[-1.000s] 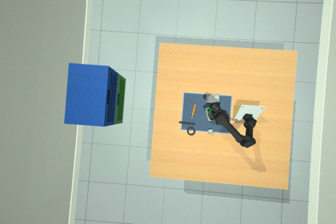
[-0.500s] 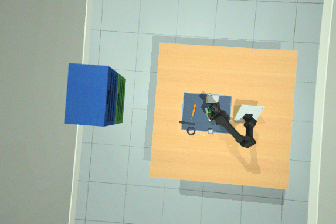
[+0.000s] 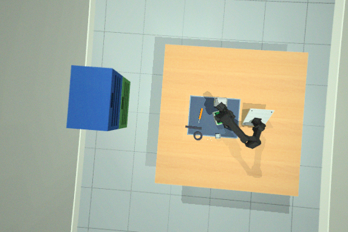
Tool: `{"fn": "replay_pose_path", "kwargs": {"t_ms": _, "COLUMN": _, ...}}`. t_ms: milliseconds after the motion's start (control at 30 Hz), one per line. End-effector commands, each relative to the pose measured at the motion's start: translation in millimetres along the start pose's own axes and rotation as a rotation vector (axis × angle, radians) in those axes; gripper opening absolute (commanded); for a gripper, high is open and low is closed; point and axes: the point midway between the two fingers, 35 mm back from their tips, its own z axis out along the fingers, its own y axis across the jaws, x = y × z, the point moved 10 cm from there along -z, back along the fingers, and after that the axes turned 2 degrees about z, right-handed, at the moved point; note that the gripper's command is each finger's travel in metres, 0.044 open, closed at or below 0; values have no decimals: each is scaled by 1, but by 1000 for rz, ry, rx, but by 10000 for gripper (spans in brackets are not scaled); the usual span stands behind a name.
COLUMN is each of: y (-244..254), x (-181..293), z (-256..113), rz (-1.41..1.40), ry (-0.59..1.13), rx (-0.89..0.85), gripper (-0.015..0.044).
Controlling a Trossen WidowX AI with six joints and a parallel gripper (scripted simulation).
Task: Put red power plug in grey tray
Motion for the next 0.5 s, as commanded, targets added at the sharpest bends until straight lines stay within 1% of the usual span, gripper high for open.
{"fn": "replay_pose_path", "kwargs": {"t_ms": 0, "y": -2, "x": 5, "z": -19, "rz": 18, "ry": -34, "rx": 19, "gripper": 0}}
{"fn": "replay_pose_path", "kwargs": {"t_ms": 300, "y": 41, "x": 5, "z": -16, "rz": 22, "ry": -39, "rx": 251, "gripper": 0}}
{"fn": "replay_pose_path", "kwargs": {"t_ms": 367, "y": 44, "x": 5, "z": -16, "rz": 23, "ry": -40, "rx": 267, "gripper": 0}}
{"fn": "replay_pose_path", "kwargs": {"t_ms": 467, "y": 39, "x": 5, "z": -18, "rz": 22, "ry": -39, "rx": 240, "gripper": 0}}
